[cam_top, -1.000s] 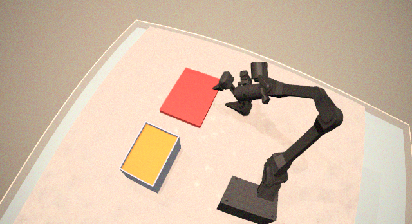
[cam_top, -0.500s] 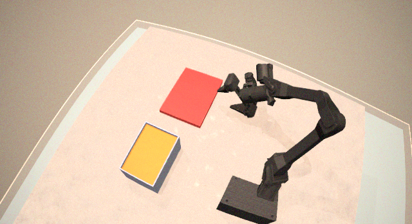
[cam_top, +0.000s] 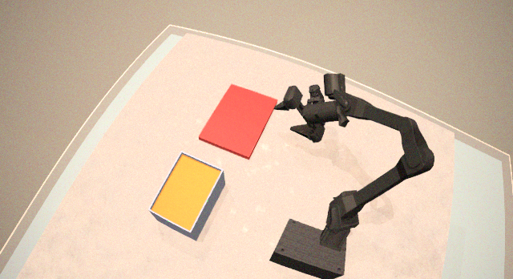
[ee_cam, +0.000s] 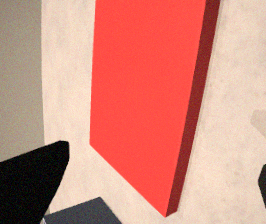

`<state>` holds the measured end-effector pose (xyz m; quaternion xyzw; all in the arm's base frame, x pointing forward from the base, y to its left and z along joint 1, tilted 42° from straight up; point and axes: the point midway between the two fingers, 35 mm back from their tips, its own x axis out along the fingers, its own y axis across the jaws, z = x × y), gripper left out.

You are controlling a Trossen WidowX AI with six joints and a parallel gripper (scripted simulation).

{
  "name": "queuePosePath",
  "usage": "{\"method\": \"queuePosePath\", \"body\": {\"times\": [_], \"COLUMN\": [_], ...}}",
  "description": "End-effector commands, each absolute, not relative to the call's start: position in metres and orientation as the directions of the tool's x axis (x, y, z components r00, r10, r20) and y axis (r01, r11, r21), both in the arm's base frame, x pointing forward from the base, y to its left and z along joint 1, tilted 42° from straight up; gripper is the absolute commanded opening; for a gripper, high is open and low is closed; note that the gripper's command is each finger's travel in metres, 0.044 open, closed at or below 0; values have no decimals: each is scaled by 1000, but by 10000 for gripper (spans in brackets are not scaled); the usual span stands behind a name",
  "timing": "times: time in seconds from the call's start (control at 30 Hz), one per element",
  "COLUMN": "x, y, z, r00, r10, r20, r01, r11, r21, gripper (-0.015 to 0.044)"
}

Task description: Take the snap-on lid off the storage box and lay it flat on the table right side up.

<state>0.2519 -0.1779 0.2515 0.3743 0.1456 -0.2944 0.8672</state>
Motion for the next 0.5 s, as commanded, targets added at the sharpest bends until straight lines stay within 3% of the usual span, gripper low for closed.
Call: {"method": "queuePosePath", "body": {"times": [0.0, 0.47], "x": [248, 238], "y": [-173, -156], "z": [260, 279], "r00": [785, 785], "r10": [-406, -406], "r20": [-468, -468], "r01": [619, 619], "r11": [544, 544], "r21": [566, 567], "gripper": [440, 440]}}
